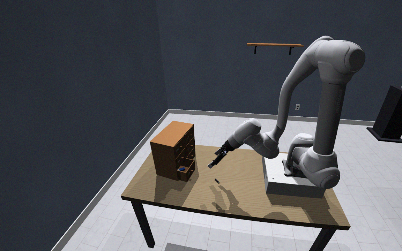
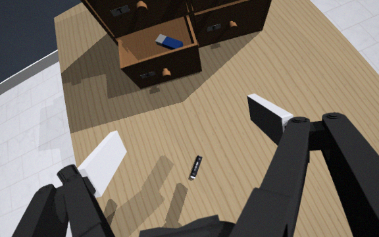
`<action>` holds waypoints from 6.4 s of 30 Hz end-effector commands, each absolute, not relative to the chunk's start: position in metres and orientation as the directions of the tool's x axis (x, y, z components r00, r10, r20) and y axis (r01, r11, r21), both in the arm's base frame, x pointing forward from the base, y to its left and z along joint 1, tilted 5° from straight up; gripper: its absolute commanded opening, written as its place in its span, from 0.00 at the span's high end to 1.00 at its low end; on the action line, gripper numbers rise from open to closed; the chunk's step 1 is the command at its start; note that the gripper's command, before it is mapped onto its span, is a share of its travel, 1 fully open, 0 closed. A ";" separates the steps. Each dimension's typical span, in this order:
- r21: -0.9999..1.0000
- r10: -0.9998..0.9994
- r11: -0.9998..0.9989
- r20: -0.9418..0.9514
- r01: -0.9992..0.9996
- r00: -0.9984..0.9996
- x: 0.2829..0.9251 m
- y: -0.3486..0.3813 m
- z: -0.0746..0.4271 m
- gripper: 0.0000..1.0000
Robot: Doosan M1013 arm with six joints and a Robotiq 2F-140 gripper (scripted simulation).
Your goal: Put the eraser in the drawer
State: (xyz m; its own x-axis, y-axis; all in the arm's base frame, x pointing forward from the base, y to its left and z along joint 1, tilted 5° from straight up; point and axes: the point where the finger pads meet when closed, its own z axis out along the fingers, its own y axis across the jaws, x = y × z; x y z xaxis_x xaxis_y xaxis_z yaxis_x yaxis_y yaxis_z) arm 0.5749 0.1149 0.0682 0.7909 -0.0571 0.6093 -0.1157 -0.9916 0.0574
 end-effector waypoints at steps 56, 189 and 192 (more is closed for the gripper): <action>0.082 -0.124 -0.989 -0.003 -0.123 0.992 0.575 0.115 0.088 0.00; 0.082 0.034 -0.989 0.935 -0.123 0.352 0.600 0.138 0.029 1.00; 0.082 0.034 -0.989 0.935 -0.123 0.352 0.609 0.136 0.016 1.00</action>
